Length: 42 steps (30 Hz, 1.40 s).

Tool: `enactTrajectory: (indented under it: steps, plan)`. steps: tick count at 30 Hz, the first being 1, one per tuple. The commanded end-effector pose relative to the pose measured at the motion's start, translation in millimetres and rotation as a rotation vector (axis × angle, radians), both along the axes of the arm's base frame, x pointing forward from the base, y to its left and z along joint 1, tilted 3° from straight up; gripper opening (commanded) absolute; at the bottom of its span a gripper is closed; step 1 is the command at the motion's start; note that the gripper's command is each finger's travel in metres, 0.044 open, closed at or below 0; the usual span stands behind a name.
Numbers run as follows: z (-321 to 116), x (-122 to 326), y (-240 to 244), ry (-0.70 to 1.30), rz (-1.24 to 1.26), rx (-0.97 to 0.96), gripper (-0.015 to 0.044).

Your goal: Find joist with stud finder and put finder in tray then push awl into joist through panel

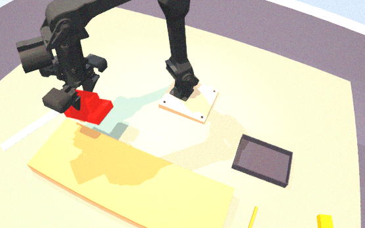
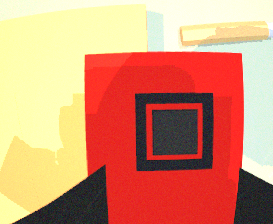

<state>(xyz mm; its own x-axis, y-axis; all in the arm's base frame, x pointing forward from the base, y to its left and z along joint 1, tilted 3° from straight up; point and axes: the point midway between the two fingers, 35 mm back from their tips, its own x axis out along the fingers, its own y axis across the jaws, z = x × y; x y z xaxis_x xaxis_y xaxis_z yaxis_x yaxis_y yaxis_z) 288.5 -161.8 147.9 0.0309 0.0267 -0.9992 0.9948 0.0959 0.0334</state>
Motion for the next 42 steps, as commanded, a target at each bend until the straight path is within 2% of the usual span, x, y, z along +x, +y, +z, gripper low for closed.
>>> enactTrajectory:
  steps: [1, 20, 39, 42]
  plan:
    - [1.1, 10.6, -1.6, -0.034, 0.150, -0.002, 0.0000]
    - [7.7, 48.6, -6.3, -0.170, 0.825, -0.072, 0.0000]
    - [16.3, 85.7, -9.6, -0.280, 1.498, -0.223, 0.0000]
    - [16.0, 87.4, -9.7, -0.284, 1.528, -0.232, 0.0000]
